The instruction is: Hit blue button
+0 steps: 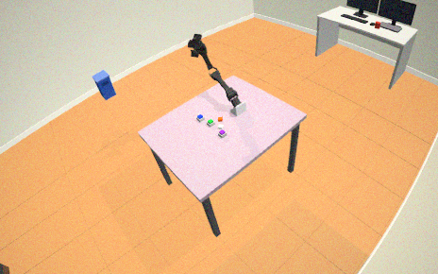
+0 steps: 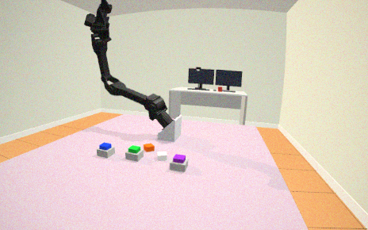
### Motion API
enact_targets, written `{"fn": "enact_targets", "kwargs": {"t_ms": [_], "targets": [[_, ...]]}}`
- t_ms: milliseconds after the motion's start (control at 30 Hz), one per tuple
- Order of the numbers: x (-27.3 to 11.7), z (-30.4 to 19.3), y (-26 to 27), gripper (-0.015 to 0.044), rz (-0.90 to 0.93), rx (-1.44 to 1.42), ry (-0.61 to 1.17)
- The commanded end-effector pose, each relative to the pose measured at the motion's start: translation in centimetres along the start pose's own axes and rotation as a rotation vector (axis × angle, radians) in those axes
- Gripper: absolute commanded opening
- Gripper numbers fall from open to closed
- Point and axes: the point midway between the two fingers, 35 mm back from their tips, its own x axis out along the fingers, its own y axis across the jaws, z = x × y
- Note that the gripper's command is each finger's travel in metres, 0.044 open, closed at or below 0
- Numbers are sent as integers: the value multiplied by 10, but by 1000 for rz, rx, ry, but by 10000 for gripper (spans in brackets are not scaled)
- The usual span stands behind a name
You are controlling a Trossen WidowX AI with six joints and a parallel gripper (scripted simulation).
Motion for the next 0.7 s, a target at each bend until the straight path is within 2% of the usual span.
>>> {"fn": "enact_targets", "kwargs": {"t_ms": [0, 167, 333, 500, 667], "targets": [[44, -29, -55, 400, -271, -172, 41], [79, -52, -136, 400, -602, -346, 131], [87, -65, -226, 400, -935, -481, 269], [69, -72, -314, 400, -1260, -571, 467], [24, -76, -392, 400, -1563, -600, 743]]}}
